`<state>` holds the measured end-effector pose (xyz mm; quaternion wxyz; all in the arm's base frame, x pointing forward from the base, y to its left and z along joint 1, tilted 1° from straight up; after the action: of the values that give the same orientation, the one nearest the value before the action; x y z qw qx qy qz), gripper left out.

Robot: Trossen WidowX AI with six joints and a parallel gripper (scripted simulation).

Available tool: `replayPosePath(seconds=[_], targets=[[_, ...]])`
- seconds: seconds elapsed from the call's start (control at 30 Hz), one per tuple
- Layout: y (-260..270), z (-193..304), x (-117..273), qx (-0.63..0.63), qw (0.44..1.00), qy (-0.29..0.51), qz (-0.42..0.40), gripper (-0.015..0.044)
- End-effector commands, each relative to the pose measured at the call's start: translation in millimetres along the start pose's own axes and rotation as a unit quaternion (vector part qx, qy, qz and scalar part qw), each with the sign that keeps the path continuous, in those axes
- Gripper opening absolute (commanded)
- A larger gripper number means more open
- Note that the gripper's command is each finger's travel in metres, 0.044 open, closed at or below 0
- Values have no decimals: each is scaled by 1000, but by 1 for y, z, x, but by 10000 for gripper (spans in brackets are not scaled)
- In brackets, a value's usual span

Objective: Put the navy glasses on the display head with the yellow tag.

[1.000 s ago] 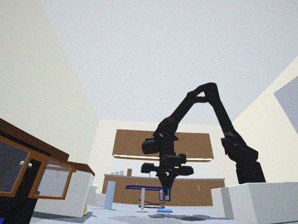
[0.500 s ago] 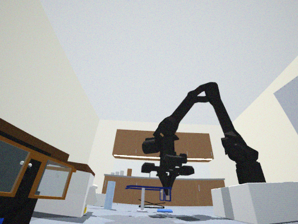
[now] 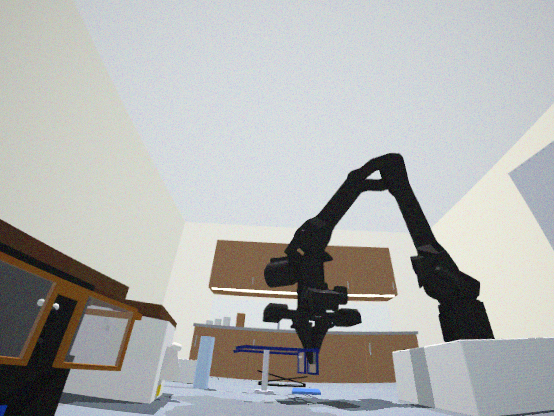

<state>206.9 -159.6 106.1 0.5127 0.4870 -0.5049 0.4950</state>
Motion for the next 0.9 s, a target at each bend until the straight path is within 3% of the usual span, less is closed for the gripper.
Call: replayPosePath(seconds=[0.0,0.2,0.5,0.87], targets=[[-1,5,1,1,1000,3,1,0],[-2,8,11,1,1000,3,1,0],[-1,9,61,1,1000,3,1,0],[-4,23,67,26,999,-26,35,0]])
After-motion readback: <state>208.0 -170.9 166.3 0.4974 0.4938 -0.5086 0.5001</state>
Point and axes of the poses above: the point midway between the two fingers, 35 mm back from their tips, its own x axis back along the fingers, its own y axis across the jaws, z = x × y, the point moved 9 cm from there along x, back along the fingers, and after that the axes turned 5 degrees about -x, right-handed, at the moved point
